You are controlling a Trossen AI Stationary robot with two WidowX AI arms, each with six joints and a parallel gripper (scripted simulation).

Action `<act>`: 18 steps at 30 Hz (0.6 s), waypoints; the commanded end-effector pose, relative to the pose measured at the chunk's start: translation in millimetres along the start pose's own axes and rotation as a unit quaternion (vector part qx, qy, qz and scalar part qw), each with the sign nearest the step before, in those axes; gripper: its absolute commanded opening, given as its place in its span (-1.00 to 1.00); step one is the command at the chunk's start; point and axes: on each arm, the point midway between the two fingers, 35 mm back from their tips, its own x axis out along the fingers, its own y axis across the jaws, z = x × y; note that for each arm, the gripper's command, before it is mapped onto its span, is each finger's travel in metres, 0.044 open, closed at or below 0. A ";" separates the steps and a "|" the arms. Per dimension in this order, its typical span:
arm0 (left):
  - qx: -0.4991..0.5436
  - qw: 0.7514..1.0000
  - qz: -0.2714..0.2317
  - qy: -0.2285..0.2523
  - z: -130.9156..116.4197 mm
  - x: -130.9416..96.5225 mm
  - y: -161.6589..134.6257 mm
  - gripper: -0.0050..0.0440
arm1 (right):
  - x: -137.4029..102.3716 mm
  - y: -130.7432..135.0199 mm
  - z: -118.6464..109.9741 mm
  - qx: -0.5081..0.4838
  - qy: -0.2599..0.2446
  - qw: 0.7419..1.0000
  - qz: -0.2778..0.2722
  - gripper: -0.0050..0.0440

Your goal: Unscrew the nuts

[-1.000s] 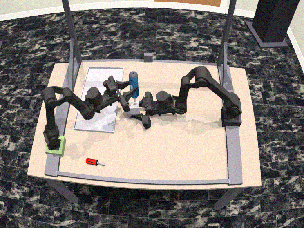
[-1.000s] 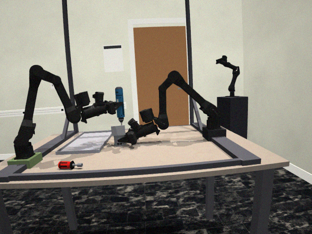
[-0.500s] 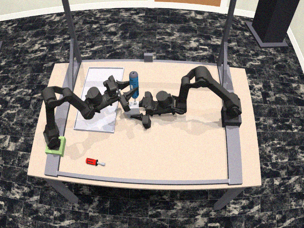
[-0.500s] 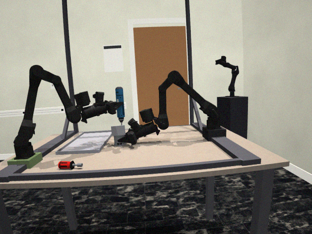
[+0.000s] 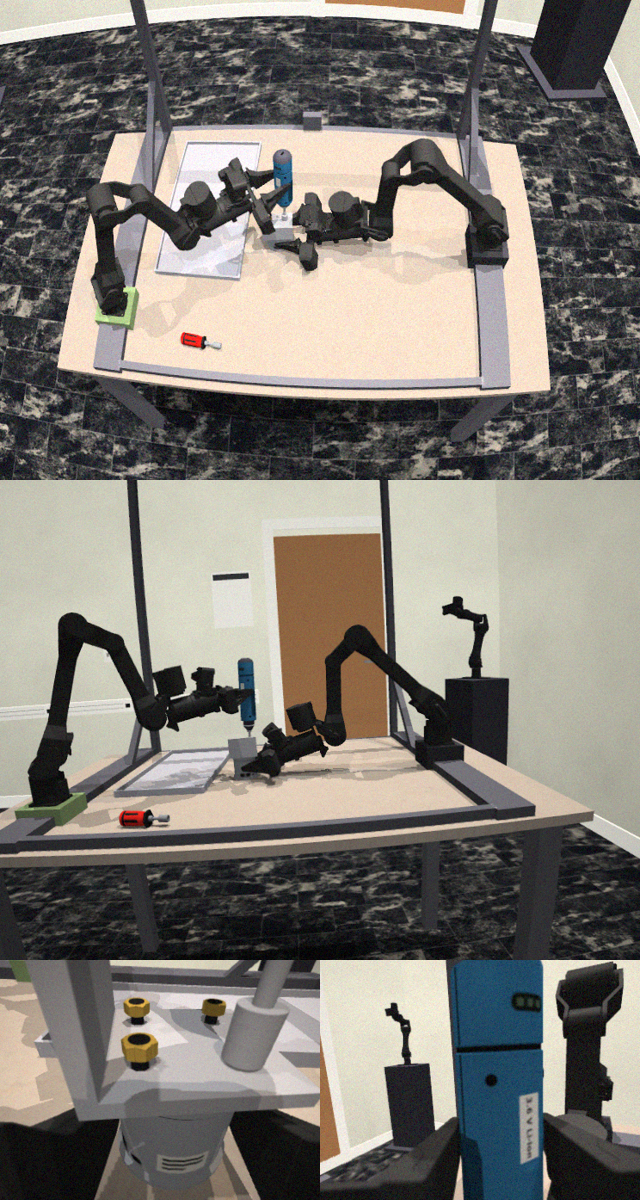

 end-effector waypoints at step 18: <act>0.001 1.000 0.000 -0.018 15.1 0.8 -0.1 0.19 | 8.1 -0.7 41.9 0.001 -0.019 1.000 -0.001 -0.13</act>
